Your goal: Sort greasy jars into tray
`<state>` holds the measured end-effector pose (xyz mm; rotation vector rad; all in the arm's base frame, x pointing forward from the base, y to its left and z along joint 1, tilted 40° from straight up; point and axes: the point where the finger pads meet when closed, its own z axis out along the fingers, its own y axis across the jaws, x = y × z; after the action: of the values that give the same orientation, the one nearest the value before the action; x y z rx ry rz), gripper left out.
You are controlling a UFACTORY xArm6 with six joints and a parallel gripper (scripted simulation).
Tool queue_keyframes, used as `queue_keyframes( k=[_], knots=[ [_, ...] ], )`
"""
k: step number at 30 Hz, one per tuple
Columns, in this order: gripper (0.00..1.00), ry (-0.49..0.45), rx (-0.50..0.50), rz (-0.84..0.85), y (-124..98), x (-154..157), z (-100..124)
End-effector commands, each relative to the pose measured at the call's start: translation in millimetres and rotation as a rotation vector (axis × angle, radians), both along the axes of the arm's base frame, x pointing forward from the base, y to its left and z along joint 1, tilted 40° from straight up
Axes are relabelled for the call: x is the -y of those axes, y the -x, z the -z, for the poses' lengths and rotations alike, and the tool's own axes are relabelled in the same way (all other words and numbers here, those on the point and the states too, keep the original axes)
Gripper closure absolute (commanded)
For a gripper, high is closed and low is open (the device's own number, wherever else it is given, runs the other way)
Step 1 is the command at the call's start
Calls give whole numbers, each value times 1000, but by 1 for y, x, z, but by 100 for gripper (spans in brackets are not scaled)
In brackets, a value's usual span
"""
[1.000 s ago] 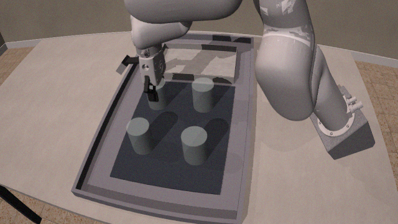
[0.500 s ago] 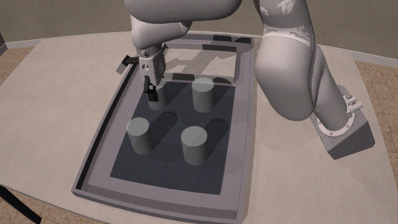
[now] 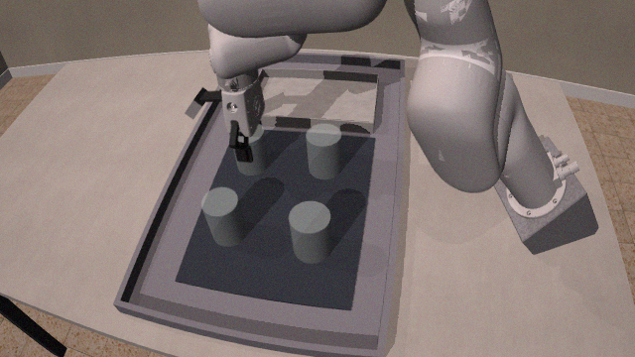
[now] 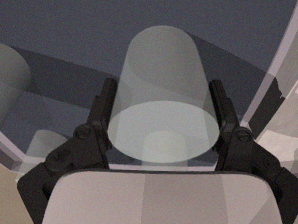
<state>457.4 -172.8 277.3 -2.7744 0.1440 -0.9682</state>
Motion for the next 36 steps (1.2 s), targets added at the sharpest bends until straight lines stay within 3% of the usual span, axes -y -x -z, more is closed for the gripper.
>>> queue_keyframes(
  k=[1,14,15,28,36],
  knots=[
    [32,2,3,1,0,1,-2],
    [32,2,3,1,0,1,-2],
    [100,2,3,1,0,1,-2],
    [100,2,3,1,0,1,-2],
    [100,2,3,1,13,4,-18]
  ],
)
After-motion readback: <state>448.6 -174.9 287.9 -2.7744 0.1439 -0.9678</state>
